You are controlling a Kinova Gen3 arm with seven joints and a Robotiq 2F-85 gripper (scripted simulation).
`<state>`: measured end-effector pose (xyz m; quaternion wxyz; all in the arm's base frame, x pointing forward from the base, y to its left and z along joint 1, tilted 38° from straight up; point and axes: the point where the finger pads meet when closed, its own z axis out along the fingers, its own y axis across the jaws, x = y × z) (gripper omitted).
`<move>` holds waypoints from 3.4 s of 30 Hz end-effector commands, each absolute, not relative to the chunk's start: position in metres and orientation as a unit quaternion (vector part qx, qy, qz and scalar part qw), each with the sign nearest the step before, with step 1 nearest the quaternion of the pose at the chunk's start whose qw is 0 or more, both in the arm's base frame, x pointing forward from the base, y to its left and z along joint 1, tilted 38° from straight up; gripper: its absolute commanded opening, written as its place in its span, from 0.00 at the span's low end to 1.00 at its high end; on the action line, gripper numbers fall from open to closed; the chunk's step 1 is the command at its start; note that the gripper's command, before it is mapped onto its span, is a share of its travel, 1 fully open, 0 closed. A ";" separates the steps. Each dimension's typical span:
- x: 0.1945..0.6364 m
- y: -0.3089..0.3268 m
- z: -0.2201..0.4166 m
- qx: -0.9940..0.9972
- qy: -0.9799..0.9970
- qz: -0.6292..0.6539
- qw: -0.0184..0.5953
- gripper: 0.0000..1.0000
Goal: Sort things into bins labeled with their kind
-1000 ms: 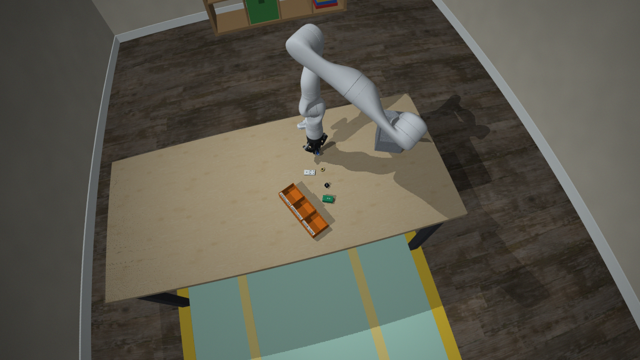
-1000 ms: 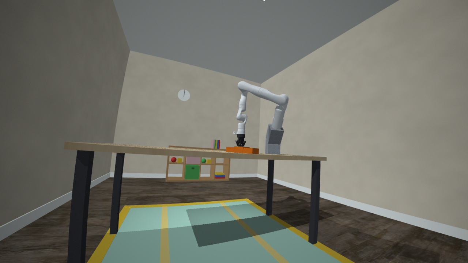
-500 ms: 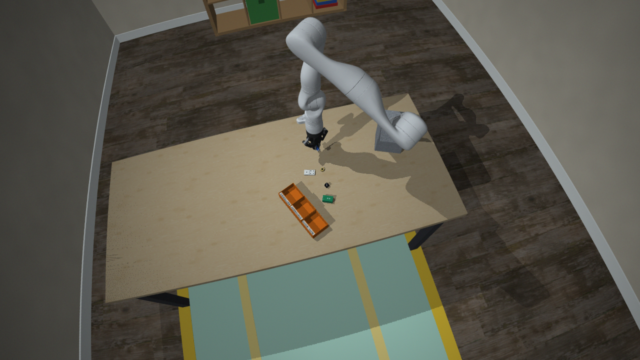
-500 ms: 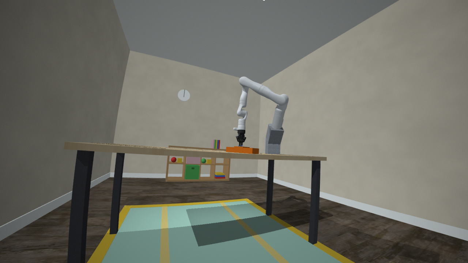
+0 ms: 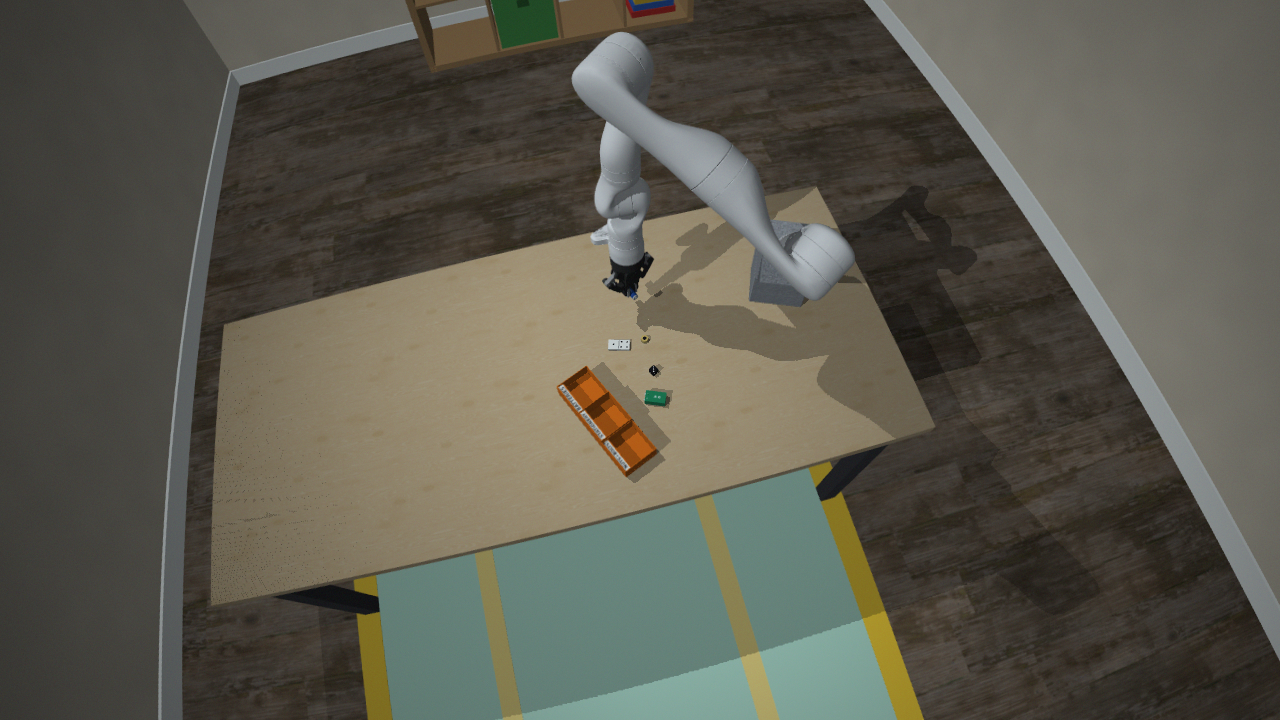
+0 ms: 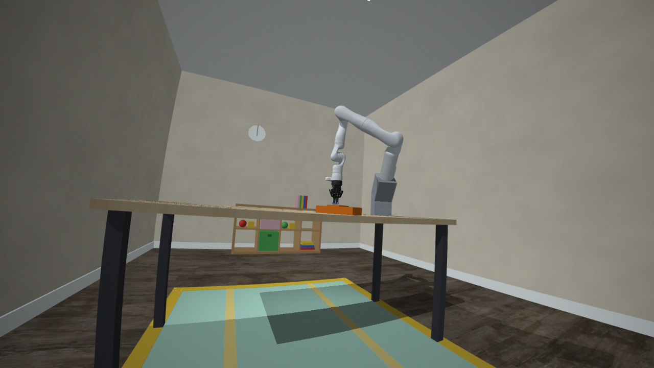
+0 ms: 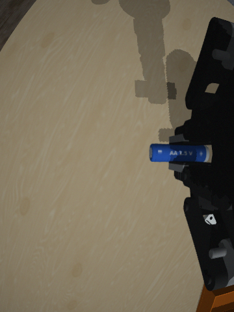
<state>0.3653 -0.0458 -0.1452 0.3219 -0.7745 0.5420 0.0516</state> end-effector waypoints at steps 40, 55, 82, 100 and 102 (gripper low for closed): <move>0.458 0.047 -0.039 -0.774 0.542 0.051 0.322 0.09; 0.505 0.095 0.011 -0.778 0.538 0.049 0.322 0.09; 0.509 0.103 0.003 -0.778 0.538 0.049 0.322 0.09; 0.518 0.121 -0.022 -0.778 0.538 0.049 0.322 0.09; 0.519 0.123 -0.025 -0.778 0.538 0.049 0.322 0.09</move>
